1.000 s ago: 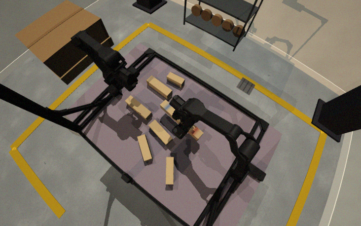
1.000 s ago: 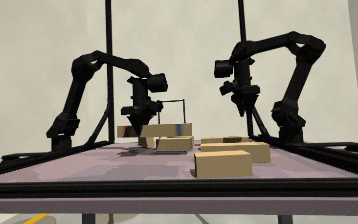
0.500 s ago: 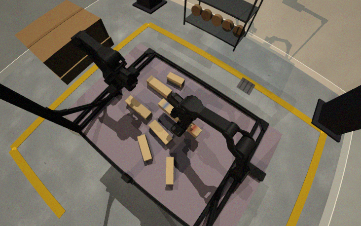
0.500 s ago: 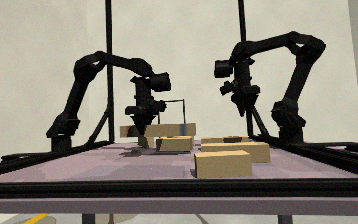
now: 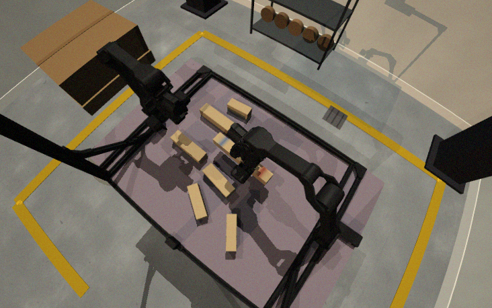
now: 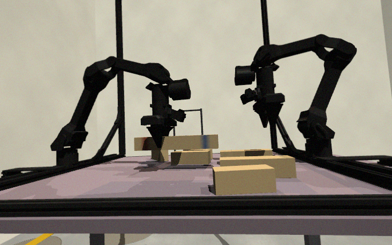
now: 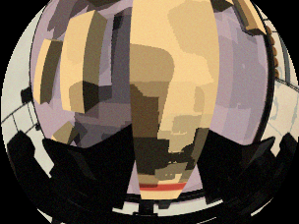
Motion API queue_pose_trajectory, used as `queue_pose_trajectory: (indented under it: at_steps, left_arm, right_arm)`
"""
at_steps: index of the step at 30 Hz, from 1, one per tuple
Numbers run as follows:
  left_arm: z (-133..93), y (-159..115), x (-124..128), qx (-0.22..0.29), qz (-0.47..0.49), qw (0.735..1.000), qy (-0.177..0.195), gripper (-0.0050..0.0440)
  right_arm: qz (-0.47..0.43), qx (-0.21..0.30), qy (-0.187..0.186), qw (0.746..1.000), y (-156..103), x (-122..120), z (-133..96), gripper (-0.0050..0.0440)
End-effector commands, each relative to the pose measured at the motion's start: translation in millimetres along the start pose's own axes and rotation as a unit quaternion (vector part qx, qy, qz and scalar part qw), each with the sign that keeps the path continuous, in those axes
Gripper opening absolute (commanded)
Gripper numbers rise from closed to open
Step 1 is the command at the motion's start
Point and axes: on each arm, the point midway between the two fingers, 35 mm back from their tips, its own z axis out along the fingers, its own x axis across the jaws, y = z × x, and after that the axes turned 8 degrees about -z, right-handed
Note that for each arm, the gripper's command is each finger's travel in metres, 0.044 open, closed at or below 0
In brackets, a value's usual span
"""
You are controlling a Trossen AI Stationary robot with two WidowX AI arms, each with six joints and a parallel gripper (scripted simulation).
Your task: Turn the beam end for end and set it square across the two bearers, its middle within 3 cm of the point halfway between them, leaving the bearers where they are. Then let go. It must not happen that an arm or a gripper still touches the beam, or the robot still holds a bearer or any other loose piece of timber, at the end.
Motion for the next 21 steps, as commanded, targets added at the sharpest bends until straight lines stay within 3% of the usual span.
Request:
queue_pose_trajectory:
  at_steps: [1,21]
  left_arm:
    - [0,0,0,0.001,0.002,1.0,0.0,0.044]
    - [0,0,0,0.001,0.002,1.0,0.0,0.044]
  right_arm:
    - [-0.005,-0.003,-0.002,1.0,5,-2,-1,0.0]
    - [-0.009,-0.003,-0.002,1.0,9,-4,18,0.0]
